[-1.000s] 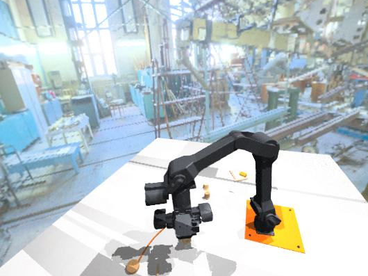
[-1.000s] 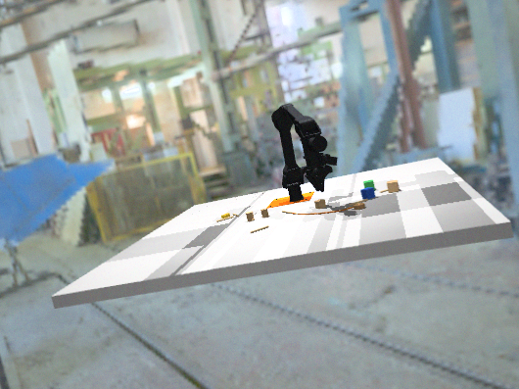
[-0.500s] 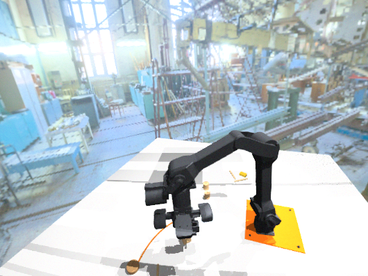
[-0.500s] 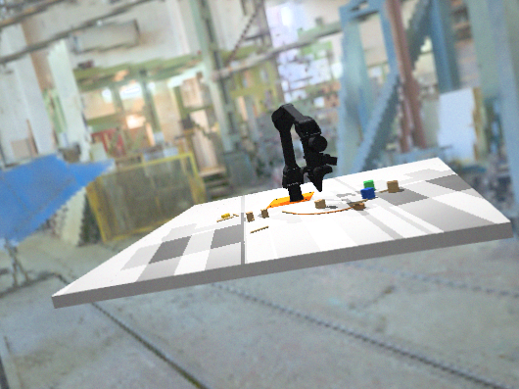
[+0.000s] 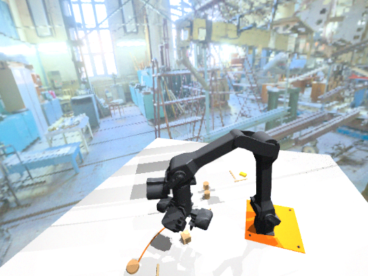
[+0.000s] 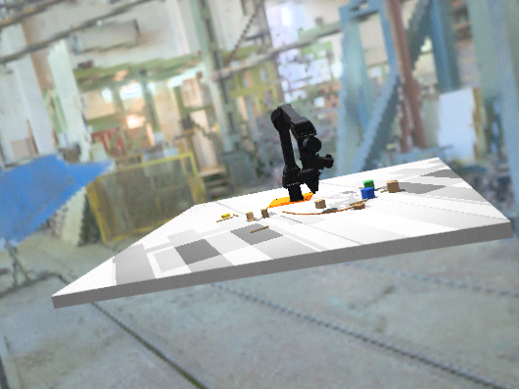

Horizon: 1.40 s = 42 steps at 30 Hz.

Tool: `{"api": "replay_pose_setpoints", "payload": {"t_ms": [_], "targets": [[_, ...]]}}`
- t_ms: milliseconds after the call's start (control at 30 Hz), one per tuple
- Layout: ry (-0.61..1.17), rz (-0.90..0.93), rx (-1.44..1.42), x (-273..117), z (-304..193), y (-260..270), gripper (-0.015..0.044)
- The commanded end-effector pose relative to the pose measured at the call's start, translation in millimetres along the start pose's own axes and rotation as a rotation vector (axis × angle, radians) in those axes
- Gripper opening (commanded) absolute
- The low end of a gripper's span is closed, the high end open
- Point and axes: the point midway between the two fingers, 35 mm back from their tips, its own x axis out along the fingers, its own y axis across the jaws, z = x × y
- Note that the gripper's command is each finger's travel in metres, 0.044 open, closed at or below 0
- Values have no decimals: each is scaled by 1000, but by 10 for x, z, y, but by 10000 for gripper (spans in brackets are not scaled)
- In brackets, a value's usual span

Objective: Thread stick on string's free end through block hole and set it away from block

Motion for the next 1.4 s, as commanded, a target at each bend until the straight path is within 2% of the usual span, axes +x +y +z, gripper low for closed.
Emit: {"api": "replay_pose_setpoints", "payload": {"t_ms": [0,167,333,1367], "targets": [[3,-2,544,1,-173,-40,315],[4,-5,1088,-1,-332,-77,440],[4,-9,1631,-2,-491,-103,440],[-20,-32,3788,-3,-1120,-118,440]]}}
